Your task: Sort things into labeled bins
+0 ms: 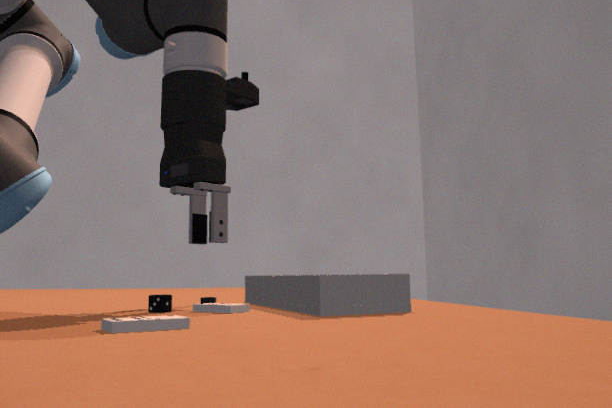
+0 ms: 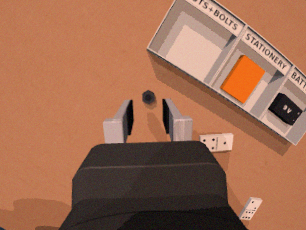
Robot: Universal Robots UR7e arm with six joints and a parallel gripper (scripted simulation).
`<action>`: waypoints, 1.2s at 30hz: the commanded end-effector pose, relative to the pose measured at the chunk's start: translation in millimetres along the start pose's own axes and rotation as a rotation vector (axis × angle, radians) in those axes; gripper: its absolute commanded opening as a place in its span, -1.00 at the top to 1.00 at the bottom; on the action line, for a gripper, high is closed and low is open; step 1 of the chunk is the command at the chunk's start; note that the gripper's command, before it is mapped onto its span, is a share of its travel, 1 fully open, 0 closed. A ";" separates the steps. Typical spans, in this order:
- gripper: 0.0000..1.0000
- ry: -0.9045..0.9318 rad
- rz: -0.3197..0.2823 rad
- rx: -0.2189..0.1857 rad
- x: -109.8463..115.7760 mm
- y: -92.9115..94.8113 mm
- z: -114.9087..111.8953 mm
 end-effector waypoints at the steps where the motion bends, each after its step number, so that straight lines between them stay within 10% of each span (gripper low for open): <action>1: -0.27 0.000 0.000 0.001 -0.4 -0.3 1.5; 29: -0.27 0.000 0.000 0.001 -0.4 -0.3 1.2; 36: -0.27 0.000 0.000 0.001 -0.3 27.7 1.2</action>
Point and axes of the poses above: the point where the finger pads meet when closed, its own y axis out along the fingers, its own z axis across the jaws, x = y × z, the point moved 1 cm from there along -y, back along the fingers, and after that the axes turned 5 degrees about -y, right-handed, at the moved point
